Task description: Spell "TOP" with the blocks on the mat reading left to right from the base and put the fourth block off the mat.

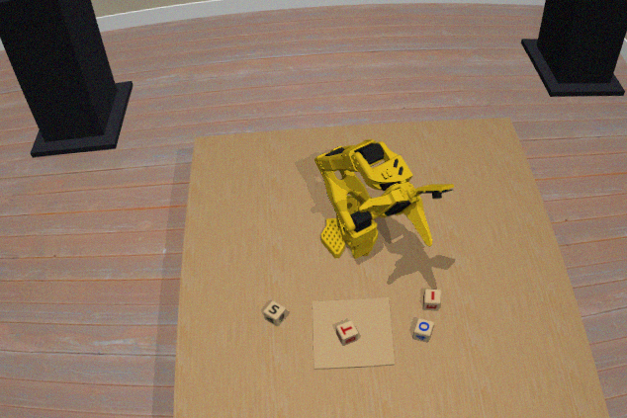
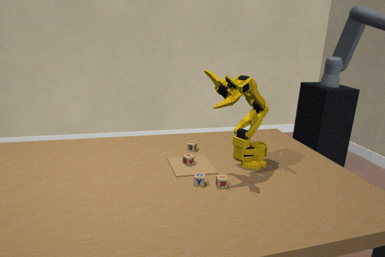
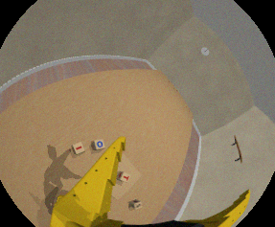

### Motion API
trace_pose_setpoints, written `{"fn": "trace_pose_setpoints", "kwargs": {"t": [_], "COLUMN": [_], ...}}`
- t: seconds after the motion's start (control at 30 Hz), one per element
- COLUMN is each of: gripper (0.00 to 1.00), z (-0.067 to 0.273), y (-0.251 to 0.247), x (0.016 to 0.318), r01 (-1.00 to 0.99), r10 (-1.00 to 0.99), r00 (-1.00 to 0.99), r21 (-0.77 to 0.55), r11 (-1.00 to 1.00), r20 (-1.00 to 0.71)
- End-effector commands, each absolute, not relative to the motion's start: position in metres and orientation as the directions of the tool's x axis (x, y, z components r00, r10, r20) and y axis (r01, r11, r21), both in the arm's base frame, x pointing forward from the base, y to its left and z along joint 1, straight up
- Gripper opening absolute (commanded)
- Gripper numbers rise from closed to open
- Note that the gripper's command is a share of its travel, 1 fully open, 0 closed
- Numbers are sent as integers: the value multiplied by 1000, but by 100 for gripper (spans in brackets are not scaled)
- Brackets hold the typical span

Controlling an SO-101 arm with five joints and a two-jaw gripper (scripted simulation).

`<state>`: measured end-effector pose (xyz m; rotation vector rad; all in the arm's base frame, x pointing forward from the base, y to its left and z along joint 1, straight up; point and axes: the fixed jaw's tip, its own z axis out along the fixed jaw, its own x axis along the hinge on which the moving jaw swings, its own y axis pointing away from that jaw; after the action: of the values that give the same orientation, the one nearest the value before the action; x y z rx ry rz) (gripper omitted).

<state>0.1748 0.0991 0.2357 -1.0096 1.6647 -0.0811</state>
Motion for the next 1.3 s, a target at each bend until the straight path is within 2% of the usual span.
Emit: {"fn": "trace_pose_setpoints", "kwargs": {"t": [0.0, 0.23, 0.5, 0.77, 1.07, 1.27], "gripper": [100, 100, 100, 100, 100, 100], "z": [244, 225, 223, 203, 198, 184], "y": [94, 80, 78, 62, 58, 46], "x": [175, 178, 178, 177, 177, 173], "r01": [-539, -530, -527, -486, -473, -419], "r10": [-619, -597, -592, -538, -523, -460], "r00": [-13, -172, -197, -371, -407, -530], "r21": [-516, -437, -425, -336, -317, -251], "r11": [666, 726, 736, 807, 822, 873], "r20": [-785, -783, -782, -757, -749, -713]}}
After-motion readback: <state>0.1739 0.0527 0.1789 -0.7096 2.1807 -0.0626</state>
